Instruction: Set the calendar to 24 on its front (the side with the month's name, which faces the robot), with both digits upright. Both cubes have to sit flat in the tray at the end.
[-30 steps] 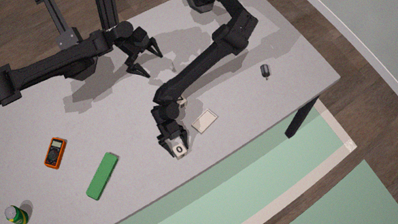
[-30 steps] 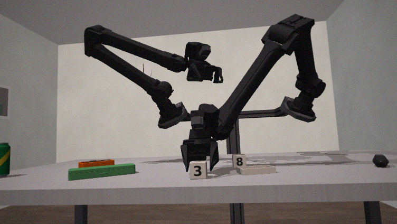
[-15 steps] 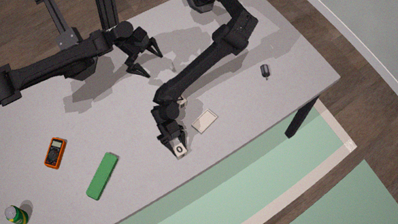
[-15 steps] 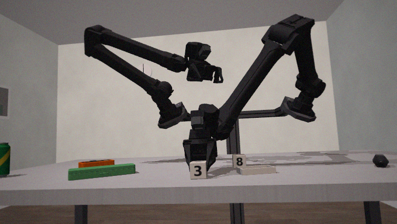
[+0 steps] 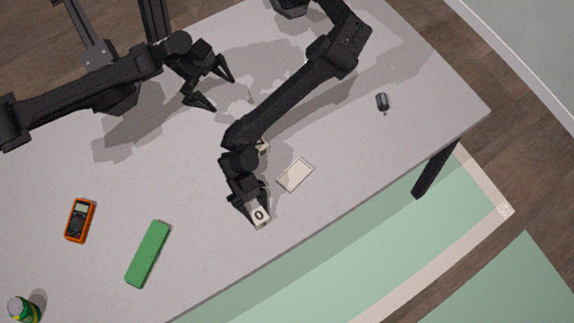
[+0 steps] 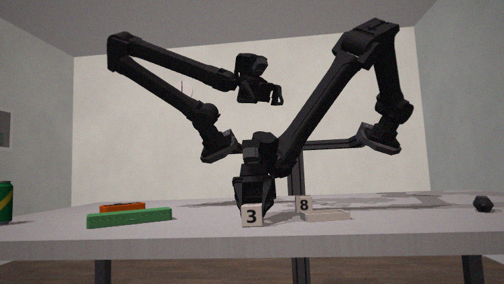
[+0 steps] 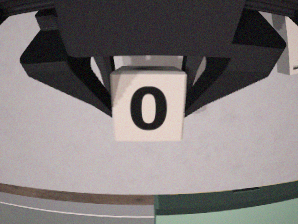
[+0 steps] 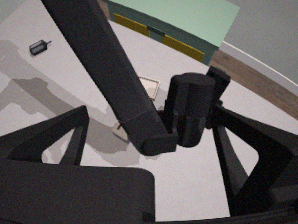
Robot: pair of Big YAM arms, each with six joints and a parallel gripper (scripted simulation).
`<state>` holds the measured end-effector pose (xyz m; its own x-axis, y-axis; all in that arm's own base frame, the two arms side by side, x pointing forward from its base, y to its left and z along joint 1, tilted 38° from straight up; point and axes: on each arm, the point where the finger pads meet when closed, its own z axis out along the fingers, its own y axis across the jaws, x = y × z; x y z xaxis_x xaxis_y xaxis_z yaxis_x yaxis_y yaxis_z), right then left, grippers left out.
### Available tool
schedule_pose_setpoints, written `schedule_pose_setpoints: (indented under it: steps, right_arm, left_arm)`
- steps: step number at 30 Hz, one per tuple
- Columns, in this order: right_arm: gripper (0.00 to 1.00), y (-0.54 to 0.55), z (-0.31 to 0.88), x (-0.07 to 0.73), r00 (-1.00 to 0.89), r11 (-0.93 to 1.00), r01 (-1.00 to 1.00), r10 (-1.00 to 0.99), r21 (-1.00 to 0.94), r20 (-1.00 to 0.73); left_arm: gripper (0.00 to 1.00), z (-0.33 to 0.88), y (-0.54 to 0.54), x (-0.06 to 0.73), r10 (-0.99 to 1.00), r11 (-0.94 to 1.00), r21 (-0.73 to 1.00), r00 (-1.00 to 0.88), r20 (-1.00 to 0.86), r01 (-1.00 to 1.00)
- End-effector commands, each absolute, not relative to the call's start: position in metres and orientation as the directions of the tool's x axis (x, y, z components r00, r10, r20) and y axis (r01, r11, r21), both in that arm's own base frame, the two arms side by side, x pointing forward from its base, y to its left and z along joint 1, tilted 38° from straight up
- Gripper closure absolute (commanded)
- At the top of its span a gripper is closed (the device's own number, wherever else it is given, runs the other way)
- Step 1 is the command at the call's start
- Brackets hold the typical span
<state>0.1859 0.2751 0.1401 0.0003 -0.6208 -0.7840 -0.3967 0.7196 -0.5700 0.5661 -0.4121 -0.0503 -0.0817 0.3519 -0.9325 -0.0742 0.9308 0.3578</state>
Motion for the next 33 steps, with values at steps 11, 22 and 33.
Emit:
schedule_pose_setpoints:
  steps: [11,22,33]
  right_arm:
    - [0.00,0.279,0.143,0.186,0.004,0.728,-0.396,-0.608,-0.559,-0.794]
    - [0.00,0.279,0.143,0.186,0.004,0.728,-0.396,-0.608,-0.559,-0.794]
    - [0.00,0.279,0.143,0.186,0.004,0.728,-0.396,-0.608,-0.559,-0.794]
  left_arm:
    - [0.60,0.013,-0.448,0.523,0.334,0.940,0.337,-0.060,-0.941,-0.052]
    - [0.60,-0.028,-0.413,0.562,0.344,0.933,0.349,-0.068,-0.936,-0.091]
    - [0.60,-0.021,-0.425,0.572,0.271,0.960,0.276,-0.083,-0.959,-0.056]
